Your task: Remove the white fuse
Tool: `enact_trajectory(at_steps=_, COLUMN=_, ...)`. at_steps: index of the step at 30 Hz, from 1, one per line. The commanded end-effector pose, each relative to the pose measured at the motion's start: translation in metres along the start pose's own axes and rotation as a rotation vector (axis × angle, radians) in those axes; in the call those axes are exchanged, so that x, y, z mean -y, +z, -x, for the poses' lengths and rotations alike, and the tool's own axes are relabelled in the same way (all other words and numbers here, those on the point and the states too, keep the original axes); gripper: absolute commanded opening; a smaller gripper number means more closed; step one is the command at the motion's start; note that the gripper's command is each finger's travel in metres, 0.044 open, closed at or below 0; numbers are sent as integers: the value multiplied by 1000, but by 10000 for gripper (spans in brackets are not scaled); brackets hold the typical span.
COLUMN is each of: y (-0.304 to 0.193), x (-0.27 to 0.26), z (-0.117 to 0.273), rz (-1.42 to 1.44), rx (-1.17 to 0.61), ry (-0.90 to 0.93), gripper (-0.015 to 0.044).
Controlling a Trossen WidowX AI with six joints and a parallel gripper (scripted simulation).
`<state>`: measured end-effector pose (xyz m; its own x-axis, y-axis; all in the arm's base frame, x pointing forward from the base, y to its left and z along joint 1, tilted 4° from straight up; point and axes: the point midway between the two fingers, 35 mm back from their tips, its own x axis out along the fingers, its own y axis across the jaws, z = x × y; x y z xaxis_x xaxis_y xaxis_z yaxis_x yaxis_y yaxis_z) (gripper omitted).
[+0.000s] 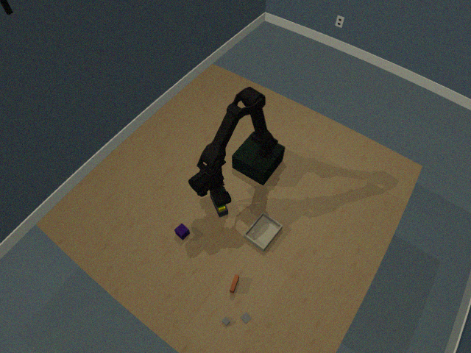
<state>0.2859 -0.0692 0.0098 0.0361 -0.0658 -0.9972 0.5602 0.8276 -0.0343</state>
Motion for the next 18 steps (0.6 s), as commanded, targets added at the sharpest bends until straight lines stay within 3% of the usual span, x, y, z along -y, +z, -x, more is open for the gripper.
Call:
enact_trajectory(at_steps=1, y=0, x=1, z=-5, rz=-2, rx=-1, ry=-4, gripper=68)
enact_trajectory(at_steps=18, y=-1, x=1, z=-18, rz=-2, rx=-1, ry=-5, gripper=68)
